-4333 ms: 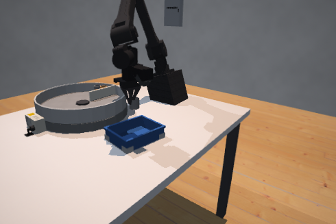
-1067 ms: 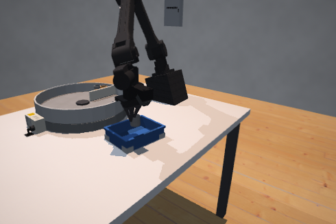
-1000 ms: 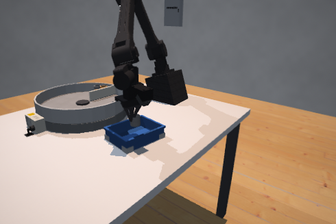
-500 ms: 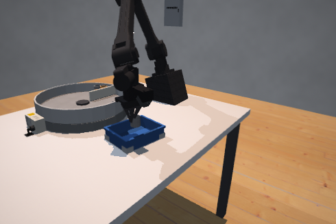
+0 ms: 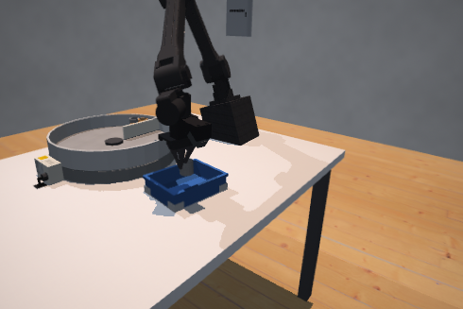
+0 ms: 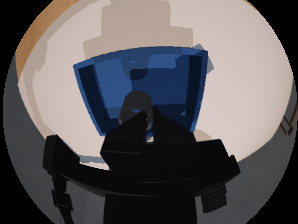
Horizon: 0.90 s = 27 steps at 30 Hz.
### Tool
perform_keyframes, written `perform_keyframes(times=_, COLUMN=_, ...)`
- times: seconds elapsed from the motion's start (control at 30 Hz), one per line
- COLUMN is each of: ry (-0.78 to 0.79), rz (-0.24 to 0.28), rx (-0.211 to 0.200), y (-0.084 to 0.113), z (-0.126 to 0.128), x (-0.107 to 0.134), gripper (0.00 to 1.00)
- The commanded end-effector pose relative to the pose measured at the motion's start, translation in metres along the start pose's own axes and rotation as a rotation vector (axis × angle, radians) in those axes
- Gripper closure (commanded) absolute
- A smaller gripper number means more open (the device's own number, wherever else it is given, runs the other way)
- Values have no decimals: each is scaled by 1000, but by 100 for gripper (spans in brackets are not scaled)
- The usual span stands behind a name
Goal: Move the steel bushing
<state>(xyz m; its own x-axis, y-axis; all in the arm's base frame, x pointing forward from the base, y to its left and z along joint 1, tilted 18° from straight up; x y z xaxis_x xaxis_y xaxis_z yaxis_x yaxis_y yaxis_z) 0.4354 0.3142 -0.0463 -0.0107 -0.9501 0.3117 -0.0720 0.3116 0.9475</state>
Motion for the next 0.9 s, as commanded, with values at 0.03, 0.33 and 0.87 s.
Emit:
perform_keyframes(times=0.03, ry=-20, rz=-59, rx=69, y=29, z=-28, x=-7, gripper=100)
perform_keyframes(times=0.33, ry=-20, rz=-59, rx=69, y=29, z=-28, x=-7, gripper=100)
perform_keyframes(times=0.87, ry=-27, rz=-58, rx=68, y=28, z=-32, x=-2, gripper=100)
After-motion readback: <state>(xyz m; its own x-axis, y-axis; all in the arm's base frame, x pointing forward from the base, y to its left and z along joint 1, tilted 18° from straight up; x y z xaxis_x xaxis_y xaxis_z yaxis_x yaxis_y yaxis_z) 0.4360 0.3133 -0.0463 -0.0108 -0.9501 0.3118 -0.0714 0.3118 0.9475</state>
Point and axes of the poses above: the point where the finger pads meet when closed, its own y axis back along the fingers, its own z axis across the jaws, x = y × z, the point moved 8 cm from there along y, back along the fingers, and after that the axes turned 1 degree about y, right-handed, at the moved point
